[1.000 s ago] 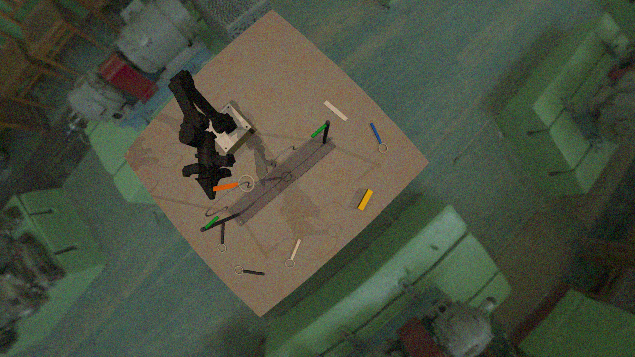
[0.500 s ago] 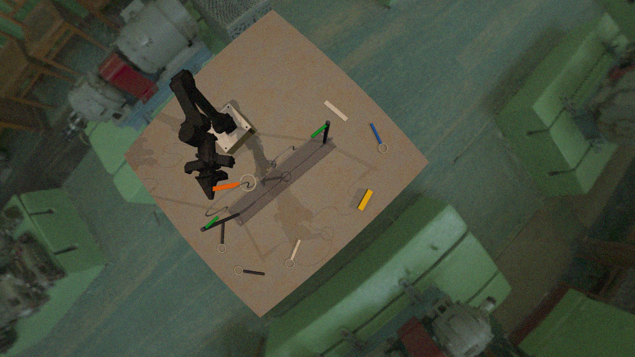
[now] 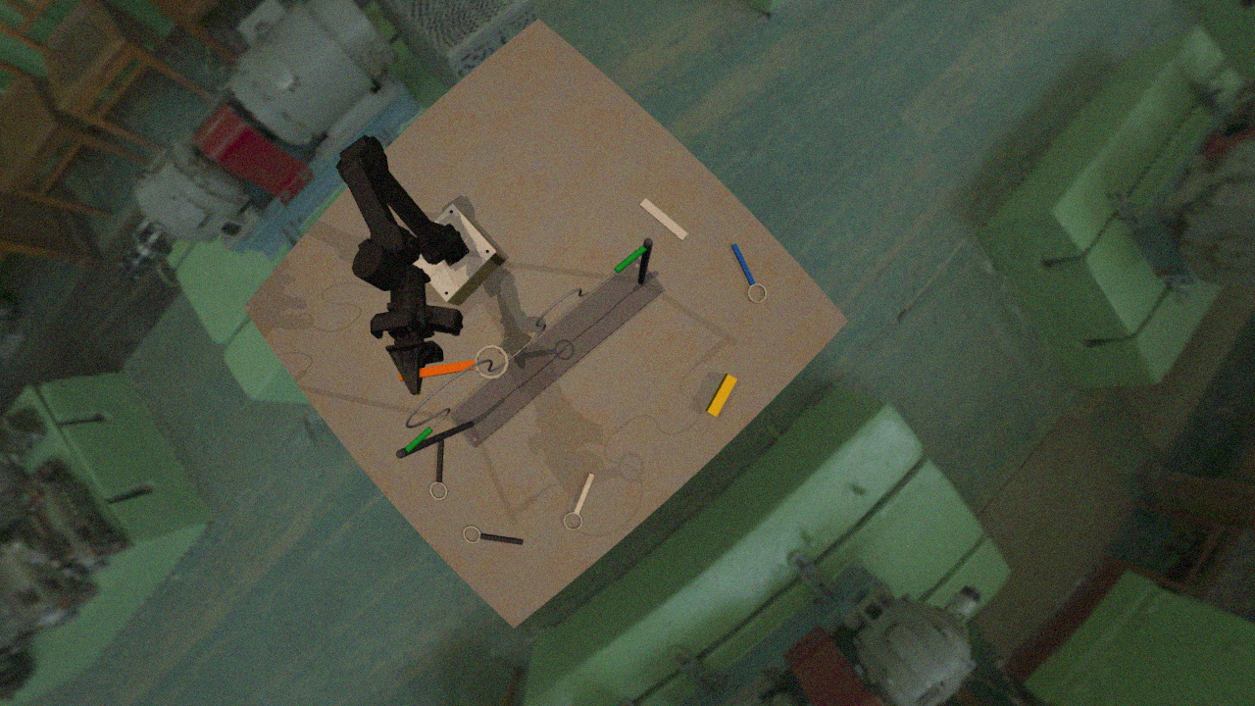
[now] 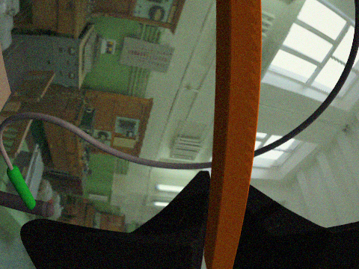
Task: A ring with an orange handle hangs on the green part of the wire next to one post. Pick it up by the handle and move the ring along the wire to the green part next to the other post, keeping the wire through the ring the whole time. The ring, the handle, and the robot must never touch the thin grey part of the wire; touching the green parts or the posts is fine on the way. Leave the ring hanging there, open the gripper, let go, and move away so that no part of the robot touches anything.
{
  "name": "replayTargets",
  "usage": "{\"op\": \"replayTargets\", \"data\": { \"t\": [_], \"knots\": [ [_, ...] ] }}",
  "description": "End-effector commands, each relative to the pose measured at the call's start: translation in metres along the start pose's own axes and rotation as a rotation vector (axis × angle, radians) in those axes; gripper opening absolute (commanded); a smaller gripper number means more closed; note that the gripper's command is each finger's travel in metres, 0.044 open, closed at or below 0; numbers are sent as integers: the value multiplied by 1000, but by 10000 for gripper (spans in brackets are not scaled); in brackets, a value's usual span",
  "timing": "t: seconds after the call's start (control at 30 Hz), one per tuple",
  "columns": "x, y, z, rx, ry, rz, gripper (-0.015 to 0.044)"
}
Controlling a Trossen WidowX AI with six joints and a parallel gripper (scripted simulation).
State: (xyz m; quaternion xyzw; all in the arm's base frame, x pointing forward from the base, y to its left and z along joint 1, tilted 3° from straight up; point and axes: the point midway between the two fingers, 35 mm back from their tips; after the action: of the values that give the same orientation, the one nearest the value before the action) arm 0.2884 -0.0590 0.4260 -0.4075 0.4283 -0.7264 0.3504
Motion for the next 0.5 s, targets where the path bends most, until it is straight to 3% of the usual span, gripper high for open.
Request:
{"op": "replayTargets", "data": {
  "t": [0.0,0.47],
  "knots": [
    [0,-1,-1,26,-4,-44,-150],
    [0,-4,-1,106,-13,-184,-150]
  ]
}}
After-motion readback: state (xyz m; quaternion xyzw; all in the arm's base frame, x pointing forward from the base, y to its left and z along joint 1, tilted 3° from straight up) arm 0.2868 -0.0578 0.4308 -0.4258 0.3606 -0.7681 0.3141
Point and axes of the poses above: the point midway between the two fingers, 35 mm back from their tips, its own z axis out along the fingers, its own y axis across the jaws, x = y × z, and after that the axes turned 5 degrees about -z, right-handed
